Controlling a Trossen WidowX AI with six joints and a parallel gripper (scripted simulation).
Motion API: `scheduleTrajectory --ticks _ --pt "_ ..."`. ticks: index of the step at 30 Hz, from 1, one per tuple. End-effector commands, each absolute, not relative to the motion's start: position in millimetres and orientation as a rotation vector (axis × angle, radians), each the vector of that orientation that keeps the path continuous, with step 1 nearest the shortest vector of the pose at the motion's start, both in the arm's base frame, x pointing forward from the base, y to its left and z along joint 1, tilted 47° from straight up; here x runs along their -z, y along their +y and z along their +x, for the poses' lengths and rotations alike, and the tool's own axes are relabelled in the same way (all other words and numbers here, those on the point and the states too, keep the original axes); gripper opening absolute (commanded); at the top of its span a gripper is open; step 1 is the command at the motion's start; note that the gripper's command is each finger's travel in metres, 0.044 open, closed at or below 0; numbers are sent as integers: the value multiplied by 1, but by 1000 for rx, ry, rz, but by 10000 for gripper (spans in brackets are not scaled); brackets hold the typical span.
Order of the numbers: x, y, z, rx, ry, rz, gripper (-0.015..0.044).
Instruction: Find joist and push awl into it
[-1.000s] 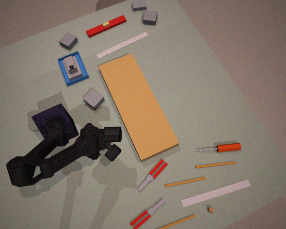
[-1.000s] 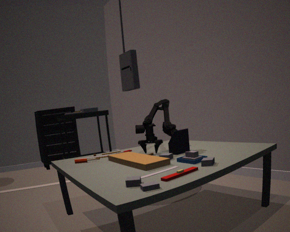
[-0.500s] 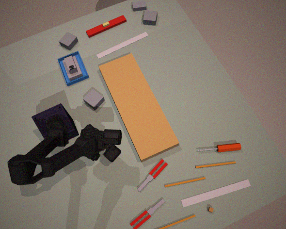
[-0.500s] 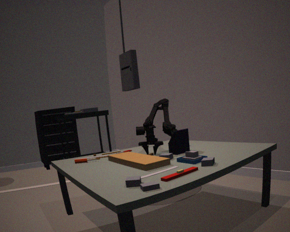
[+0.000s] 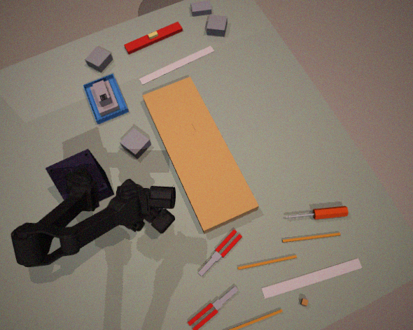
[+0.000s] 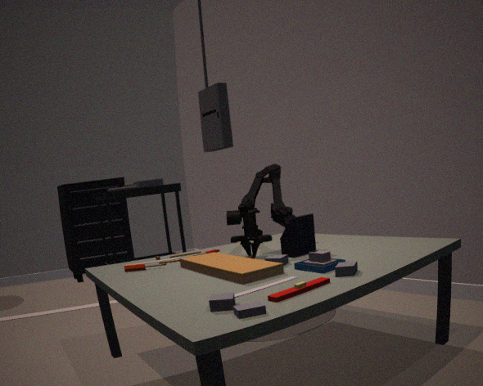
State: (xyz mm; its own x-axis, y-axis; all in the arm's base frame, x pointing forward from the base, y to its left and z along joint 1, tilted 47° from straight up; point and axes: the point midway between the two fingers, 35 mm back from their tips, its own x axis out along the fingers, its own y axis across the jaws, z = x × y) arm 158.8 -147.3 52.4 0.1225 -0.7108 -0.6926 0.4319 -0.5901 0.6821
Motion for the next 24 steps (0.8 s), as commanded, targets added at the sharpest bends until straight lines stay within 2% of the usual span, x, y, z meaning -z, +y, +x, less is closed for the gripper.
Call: scheduleTrajectory --ticks 1,24 --pt "-54 -143 161 1623 -279 1519 0" --pt "-98 -82 163 1651 -247 1540 0"
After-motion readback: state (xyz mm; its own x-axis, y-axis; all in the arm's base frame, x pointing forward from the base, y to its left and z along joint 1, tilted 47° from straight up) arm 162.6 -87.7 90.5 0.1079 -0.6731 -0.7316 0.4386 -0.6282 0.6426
